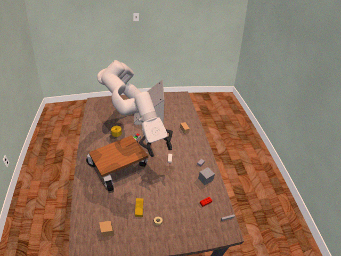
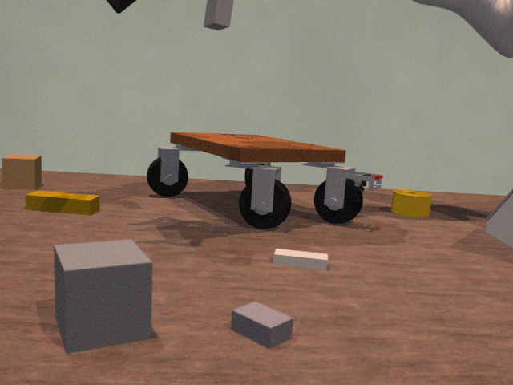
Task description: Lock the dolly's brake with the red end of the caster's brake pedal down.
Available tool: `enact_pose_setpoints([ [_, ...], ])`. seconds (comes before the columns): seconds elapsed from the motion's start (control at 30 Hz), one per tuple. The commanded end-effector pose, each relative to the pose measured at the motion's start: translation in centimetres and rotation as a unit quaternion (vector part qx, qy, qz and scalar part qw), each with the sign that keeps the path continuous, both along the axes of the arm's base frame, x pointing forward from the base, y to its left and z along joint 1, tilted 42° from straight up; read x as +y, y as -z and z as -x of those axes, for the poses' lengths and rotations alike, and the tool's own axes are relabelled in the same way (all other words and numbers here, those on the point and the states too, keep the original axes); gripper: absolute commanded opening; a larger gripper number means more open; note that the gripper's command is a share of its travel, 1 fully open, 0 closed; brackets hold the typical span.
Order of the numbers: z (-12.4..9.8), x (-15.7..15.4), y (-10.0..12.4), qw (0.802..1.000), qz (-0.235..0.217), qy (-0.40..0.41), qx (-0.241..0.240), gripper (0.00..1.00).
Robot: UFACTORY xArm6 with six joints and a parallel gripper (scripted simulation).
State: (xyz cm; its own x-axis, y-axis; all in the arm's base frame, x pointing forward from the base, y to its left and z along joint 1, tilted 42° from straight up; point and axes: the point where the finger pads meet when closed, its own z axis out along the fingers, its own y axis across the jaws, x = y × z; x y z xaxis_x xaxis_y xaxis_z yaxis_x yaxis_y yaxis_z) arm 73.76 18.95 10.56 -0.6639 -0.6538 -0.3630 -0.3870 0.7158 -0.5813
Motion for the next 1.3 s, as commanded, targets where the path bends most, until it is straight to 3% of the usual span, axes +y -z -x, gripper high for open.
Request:
enact_pose_setpoints([
  [0.0,-0.1,0.2,-0.3,1.000,-0.001,-0.001,-0.002,1.00],
  [0.53,-0.1,0.2,-0.3,1.000,-0.001,-0.001,-0.002,1.00],
  [0.57,0.0,0.2,-0.3,1.000,-0.001,-0.001,-0.002,0.00],
  [0.7,2.0,-0.5,-0.4,0.999,0.021,0.002,0.024,0.00],
  [0.8,7.0,-2.2,-0.6,0.994,0.069,0.006,0.084,0.00],
  [0.87,7.0,-2.2,-0.6,0.994,0.069,0.006,0.084,0.00],
  [0.9,9.5,-3.1,-0.6,0.990,0.089,0.006,0.111,0.00],
  [0.93,9.5,-3.1,-0.6,0.990,0.089,0.006,0.111,0.00],
  [0.97,12.3,-4.1,-0.7,0.984,0.111,0.006,0.142,0.00],
  [1.1,12.3,-4.1,-0.7,0.984,0.111,0.006,0.142,0.00],
  [1.17,17.6,-6.1,-0.8,0.965,0.156,0.003,0.210,0.00],
  [1.27,18.6,-6.4,-0.9,0.965,0.156,0.003,0.210,0.00],
])
